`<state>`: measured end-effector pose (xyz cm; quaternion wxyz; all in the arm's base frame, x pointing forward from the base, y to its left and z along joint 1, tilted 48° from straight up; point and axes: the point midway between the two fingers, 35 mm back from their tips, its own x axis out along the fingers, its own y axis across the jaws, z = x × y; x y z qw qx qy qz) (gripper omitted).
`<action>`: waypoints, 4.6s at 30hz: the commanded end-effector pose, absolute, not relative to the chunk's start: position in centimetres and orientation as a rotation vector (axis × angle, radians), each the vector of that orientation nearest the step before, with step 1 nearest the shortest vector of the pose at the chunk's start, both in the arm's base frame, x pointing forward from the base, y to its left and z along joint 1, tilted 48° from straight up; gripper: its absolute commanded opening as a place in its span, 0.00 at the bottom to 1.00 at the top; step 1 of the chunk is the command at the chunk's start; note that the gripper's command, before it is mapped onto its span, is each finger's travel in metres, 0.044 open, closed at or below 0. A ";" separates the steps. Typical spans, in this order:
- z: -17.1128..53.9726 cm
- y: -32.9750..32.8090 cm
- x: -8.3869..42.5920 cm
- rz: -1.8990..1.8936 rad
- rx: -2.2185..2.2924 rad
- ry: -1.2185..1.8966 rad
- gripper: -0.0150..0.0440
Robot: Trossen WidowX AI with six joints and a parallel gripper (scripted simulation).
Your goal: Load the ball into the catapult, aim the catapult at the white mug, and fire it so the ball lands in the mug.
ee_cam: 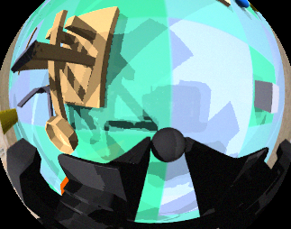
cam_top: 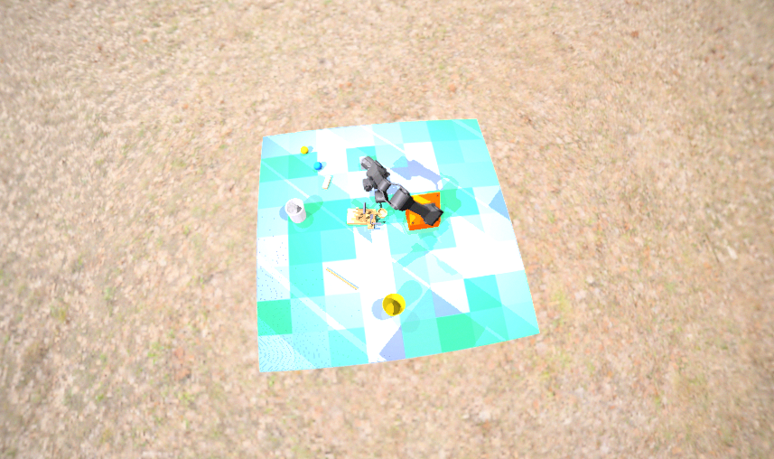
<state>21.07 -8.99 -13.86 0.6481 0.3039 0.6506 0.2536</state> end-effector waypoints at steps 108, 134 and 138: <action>2.7 -21.3 46.8 0.173 0.785 1.126 1.00; 5.1 -23.1 52.1 0.183 0.793 0.942 0.96; 5.1 -23.1 52.1 0.183 0.793 0.942 0.78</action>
